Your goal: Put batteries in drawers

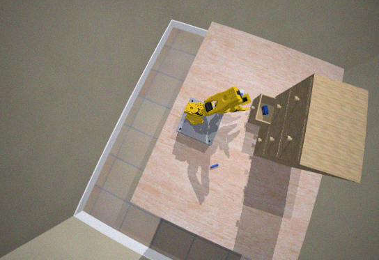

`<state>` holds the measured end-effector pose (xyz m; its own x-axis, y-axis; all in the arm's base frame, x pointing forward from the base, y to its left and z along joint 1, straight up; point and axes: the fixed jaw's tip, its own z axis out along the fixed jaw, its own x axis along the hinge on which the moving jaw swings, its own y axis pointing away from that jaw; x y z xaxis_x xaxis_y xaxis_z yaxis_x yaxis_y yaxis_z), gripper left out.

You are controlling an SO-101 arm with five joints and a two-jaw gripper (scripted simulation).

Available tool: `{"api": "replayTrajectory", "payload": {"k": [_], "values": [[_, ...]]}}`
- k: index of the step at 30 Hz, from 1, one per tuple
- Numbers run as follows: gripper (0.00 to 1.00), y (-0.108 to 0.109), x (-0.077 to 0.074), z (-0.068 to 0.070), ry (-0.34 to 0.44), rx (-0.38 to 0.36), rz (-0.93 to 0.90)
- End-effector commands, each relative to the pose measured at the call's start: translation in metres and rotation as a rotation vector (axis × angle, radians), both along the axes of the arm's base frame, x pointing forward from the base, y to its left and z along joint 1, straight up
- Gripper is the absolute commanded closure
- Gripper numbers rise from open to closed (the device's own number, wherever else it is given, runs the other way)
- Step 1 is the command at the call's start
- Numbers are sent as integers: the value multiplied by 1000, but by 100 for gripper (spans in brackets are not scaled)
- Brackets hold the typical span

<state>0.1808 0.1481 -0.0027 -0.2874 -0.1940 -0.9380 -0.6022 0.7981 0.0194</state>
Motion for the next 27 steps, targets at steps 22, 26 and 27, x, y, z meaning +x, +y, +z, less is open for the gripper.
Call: {"api": "replayTrajectory", "payload": {"k": [22,26,27], "values": [[79,-3,2,-2,-7,-3,-13],[79,-2,5,-3,-7,-3,-18],[79,-2,8,-5,-7,-3,-23]]}}
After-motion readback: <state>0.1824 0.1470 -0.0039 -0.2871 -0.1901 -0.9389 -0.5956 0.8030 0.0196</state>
